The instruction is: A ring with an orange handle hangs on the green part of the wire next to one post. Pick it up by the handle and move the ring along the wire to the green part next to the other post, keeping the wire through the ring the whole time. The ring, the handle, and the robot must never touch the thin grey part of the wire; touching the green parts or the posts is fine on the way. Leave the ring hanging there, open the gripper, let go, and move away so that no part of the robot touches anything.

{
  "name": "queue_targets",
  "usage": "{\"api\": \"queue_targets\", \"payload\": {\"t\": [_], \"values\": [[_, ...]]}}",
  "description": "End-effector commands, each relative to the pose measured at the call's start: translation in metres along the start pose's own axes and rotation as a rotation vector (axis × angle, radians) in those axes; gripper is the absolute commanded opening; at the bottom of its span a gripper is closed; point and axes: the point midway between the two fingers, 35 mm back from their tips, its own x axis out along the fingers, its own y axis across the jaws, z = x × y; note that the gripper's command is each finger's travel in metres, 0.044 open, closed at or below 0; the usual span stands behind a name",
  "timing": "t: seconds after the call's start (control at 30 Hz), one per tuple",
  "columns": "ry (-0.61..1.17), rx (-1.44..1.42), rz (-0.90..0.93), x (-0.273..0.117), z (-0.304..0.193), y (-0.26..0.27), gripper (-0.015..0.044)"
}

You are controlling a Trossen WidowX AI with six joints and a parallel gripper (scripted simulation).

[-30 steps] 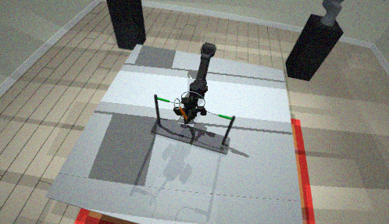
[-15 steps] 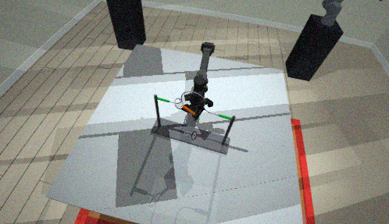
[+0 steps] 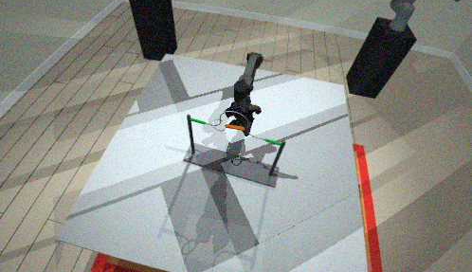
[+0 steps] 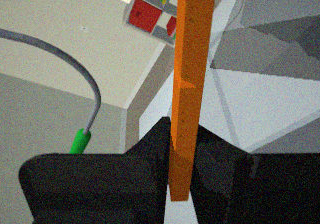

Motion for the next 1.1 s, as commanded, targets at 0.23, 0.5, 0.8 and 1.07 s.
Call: {"api": "queue_targets", "payload": {"t": [0.23, 0.5, 0.8, 1.07], "values": [[0.104, 0.223, 0.122, -0.018, 0.004, 0.041, -0.015], [0.107, 0.331, 0.18, -0.022, 0.011, 0.061, -0.015], [0.111, 0.395, 0.208, -0.026, 0.018, 0.076, -0.015], [0.112, 0.376, 0.186, -0.028, 0.021, 0.08, -0.015]]}}
